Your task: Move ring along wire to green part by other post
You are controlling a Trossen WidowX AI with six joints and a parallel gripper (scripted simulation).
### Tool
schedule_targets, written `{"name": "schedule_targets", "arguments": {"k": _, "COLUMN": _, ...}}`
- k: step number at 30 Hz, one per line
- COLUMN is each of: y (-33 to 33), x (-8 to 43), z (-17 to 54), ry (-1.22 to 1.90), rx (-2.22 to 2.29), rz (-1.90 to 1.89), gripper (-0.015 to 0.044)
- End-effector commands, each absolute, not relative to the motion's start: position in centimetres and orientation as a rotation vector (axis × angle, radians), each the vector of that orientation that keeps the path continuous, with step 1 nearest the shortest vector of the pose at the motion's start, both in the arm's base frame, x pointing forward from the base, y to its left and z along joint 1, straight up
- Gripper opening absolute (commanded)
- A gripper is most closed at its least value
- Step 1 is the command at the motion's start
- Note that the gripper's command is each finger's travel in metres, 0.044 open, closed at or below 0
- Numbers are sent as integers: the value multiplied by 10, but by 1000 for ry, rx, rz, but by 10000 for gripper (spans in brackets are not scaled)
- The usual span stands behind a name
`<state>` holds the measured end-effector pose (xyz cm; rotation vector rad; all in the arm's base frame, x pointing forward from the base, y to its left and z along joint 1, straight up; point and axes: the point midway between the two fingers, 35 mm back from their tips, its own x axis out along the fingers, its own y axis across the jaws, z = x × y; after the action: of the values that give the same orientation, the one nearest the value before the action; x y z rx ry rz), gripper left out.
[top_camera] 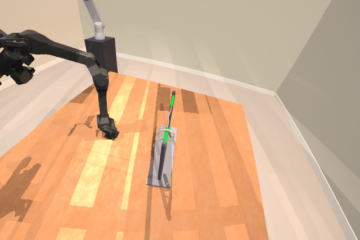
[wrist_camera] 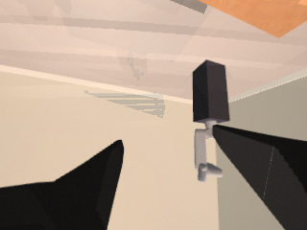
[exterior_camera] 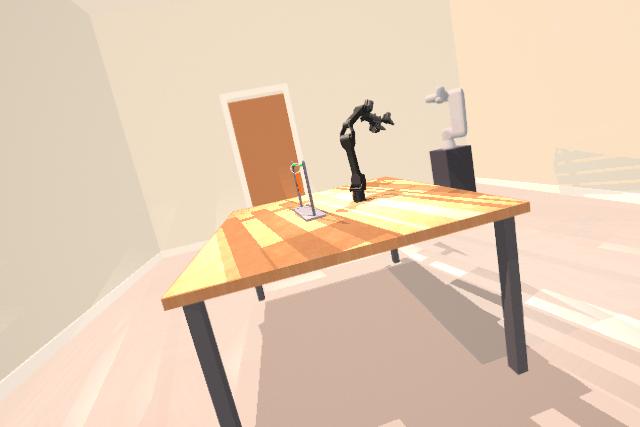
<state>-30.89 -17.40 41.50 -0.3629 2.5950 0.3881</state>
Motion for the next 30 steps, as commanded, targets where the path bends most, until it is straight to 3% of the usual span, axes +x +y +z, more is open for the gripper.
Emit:
{"name": "schedule_targets", "arguments": {"k": 1, "y": -175, "x": -309, "z": 415, "ry": 2595, "rx": -366, "rz": 384, "gripper": 374}}
{"name": "schedule_targets", "arguments": {"k": 9, "y": -230, "x": -294, "z": 383, "ry": 2530, "rx": -579, "rz": 78, "gripper": 164}}
{"name": "schedule_targets", "arguments": {"k": 20, "y": -335, "x": -239, "z": 321, "ry": 2200, "rx": -897, "rz": -403, "gripper": 160}}
{"name": "schedule_targets", "arguments": {"k": 30, "y": -392, "x": -144, "z": 257, "ry": 1669, "rx": -994, "rz": -687, "gripper": 160}}
